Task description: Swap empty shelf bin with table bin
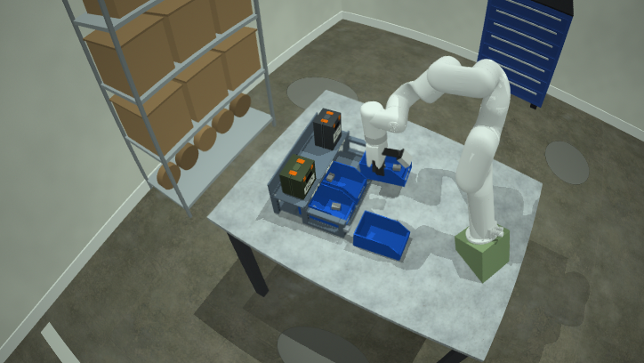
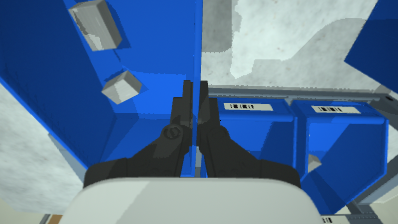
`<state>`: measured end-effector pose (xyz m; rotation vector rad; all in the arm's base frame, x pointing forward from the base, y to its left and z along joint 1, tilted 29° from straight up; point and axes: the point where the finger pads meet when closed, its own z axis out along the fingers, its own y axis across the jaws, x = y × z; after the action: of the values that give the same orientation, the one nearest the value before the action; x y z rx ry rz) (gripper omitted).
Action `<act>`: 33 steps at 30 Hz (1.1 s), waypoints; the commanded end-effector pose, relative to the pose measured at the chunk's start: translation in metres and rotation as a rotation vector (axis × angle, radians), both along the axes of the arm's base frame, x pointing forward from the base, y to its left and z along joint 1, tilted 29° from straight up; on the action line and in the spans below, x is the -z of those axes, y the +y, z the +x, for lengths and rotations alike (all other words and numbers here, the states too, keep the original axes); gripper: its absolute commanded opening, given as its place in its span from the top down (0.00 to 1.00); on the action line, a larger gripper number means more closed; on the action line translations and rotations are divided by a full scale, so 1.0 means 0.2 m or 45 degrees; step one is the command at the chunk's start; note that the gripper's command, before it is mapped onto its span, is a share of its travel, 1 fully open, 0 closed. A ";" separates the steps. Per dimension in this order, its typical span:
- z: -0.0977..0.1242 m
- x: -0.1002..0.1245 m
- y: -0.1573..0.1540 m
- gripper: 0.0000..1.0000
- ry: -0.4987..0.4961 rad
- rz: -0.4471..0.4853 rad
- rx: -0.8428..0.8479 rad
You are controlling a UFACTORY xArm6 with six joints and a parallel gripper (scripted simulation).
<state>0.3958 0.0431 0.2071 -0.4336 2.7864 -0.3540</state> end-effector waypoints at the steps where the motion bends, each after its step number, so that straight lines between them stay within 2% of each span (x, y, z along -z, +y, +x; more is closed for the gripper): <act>1: 0.03 -0.02 0.01 1.00 -0.004 0.001 0.000; 33: 0.15 -0.07 0.06 1.00 -0.004 0.001 0.000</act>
<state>0.4218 0.0539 0.2187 -0.4336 2.7869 -0.3541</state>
